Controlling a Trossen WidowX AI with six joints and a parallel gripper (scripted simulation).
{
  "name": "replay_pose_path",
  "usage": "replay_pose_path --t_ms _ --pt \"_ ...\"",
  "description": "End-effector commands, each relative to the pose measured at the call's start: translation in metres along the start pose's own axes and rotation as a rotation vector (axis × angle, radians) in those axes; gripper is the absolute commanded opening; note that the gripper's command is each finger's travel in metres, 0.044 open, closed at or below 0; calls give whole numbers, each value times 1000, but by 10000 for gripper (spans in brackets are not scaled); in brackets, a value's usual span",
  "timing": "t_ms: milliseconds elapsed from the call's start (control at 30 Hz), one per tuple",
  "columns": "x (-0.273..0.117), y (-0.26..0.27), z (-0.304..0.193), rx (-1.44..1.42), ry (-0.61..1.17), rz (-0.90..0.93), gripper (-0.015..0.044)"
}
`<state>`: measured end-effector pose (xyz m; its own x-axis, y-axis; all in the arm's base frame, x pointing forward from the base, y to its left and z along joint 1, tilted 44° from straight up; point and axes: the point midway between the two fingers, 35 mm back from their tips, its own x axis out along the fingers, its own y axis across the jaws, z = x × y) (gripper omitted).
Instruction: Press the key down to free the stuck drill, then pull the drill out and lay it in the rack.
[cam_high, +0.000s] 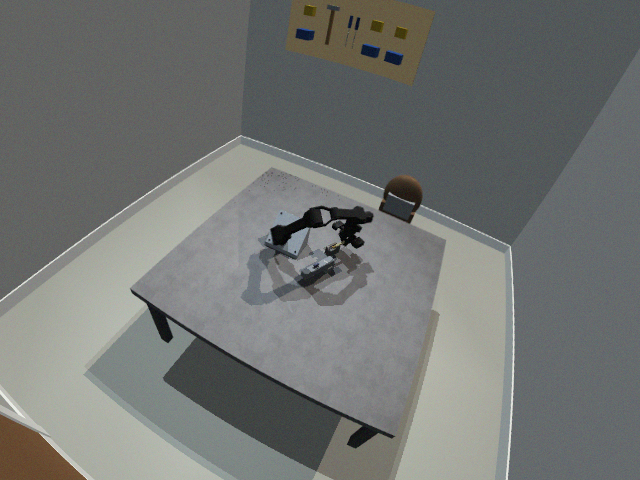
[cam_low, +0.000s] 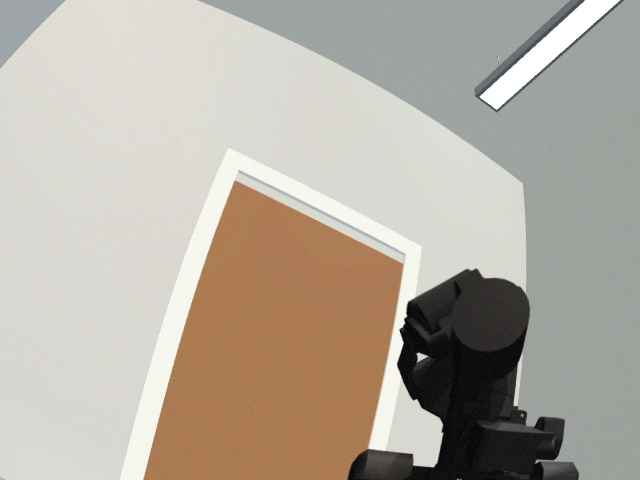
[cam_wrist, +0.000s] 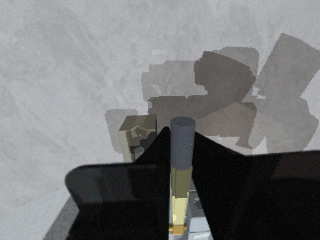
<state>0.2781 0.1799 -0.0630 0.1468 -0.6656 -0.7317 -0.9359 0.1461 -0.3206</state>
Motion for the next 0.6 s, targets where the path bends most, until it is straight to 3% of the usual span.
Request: replay_pose_path --t_ms 0,567 --pt "0 8 2 1 -1 1 0" --pt "-1 37 8 0 -3 3 0"
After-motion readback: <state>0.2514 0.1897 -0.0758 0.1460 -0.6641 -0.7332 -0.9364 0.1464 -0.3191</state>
